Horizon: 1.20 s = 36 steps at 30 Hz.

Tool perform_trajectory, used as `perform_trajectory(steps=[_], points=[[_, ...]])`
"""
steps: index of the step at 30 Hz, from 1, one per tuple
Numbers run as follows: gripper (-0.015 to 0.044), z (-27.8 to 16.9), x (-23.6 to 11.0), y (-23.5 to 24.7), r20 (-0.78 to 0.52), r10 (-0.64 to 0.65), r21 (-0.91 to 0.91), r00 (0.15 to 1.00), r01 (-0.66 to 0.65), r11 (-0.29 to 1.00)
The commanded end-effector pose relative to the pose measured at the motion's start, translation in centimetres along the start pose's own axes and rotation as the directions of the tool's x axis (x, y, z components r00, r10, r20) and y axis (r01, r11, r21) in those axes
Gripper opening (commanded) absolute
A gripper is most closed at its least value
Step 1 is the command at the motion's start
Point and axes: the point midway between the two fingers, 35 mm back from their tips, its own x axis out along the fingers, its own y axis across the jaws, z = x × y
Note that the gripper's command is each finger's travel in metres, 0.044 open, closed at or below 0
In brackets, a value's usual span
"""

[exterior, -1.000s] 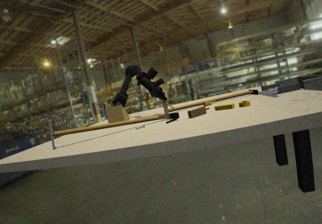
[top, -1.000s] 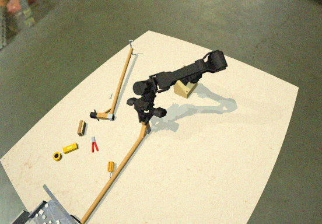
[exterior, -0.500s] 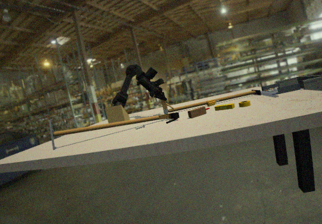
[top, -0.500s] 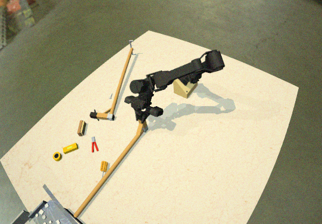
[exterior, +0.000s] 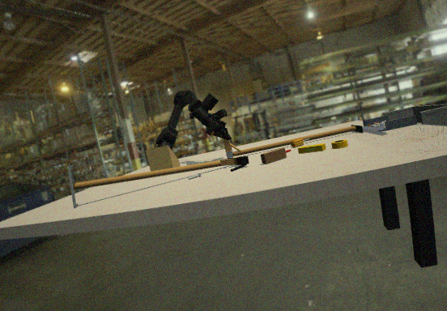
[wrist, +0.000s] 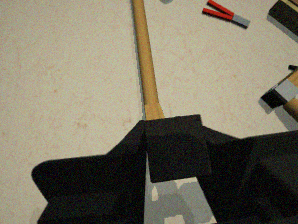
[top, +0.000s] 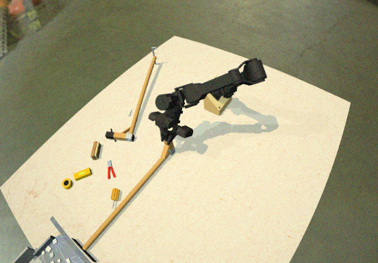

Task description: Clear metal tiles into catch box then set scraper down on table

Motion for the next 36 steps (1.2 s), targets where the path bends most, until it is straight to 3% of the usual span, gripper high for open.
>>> perform_trajectory(steps=[1,27,36], points=[[0.0000,-0.1,-0.5,0.0,0.007,-0.004,0.002,1.000,0.004,1.000],[0.0000,-5.6,-4.6,-0.1,0.007,-0.009,0.014,1.000,0.009,1.000],[0.0000,-5.7,-4.7,-1.0,0.004,-0.013,0.015,1.000,0.013,1.000]])
